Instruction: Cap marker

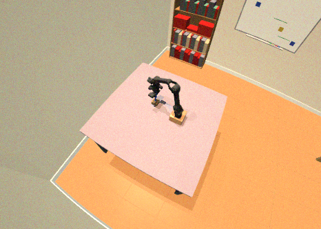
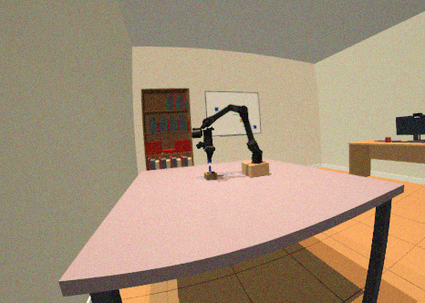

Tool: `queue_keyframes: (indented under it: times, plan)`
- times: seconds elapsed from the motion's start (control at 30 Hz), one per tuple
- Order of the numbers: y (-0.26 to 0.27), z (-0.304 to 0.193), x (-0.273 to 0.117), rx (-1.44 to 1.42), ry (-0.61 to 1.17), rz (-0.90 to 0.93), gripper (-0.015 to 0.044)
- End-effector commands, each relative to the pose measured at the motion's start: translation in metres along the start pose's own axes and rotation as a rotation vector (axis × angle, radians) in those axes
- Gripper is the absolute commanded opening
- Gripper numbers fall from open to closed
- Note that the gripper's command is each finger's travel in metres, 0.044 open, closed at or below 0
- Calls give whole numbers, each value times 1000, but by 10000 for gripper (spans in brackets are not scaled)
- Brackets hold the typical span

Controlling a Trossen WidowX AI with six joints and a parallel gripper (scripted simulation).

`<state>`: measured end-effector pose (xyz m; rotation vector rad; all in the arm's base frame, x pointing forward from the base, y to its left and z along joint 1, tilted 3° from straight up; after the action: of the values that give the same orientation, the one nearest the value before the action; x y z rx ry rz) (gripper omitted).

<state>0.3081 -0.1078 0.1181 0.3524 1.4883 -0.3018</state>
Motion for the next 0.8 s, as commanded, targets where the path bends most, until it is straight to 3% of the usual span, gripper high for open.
queue_keyframes:
  times: [0.0, 0.77]
  plan:
    - [0, 0, 4, -6, 1, 5, 0]
    - [0, 1, 37, -6, 1, 5, 0]
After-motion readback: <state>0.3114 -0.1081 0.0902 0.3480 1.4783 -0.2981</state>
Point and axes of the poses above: the point midway between the two fingers, 35 mm back from their tips, its own x axis out along the fingers, its own y axis across the jaws, z = x × y, the point moved 3 cm from there along -x, back along the fingers, and after that the axes turned 12 degrees about x, right-handed, at the moved point
